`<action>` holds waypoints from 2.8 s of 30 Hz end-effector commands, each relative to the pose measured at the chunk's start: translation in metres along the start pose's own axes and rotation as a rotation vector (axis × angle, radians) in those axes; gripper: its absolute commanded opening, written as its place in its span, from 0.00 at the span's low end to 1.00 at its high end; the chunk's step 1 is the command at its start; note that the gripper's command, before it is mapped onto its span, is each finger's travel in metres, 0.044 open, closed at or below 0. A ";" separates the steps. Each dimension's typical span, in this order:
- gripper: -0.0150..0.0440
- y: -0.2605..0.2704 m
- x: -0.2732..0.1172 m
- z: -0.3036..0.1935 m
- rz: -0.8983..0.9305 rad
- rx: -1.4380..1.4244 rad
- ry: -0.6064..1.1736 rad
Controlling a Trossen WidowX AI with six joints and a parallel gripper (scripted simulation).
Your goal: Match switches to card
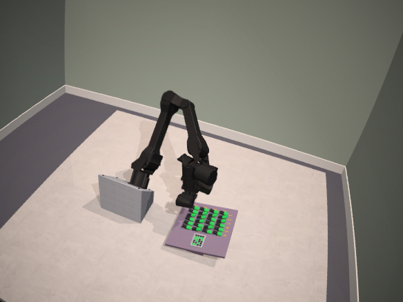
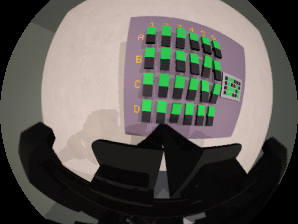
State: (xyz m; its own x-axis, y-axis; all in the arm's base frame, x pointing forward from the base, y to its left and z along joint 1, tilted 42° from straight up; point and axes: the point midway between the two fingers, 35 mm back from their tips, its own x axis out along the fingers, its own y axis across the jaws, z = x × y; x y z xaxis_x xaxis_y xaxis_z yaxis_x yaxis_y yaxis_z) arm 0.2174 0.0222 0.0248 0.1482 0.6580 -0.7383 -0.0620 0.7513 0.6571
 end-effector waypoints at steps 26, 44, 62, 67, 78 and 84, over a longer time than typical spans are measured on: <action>0.25 0.001 0.027 -0.002 0.006 0.005 -0.002; 0.25 0.001 0.027 -0.002 0.006 0.005 -0.002; 0.25 0.001 0.029 -0.002 0.006 0.005 -0.002; 0.25 0.001 0.029 -0.002 0.006 0.005 -0.002; 0.25 0.001 0.031 -0.002 0.006 0.005 -0.002; 0.25 0.001 0.031 -0.002 0.006 0.005 -0.002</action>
State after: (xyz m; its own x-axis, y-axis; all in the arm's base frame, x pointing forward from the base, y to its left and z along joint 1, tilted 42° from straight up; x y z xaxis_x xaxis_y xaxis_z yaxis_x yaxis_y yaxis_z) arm 0.2196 0.0431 0.0025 0.1483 0.6600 -0.7365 -0.0609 0.7494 0.6593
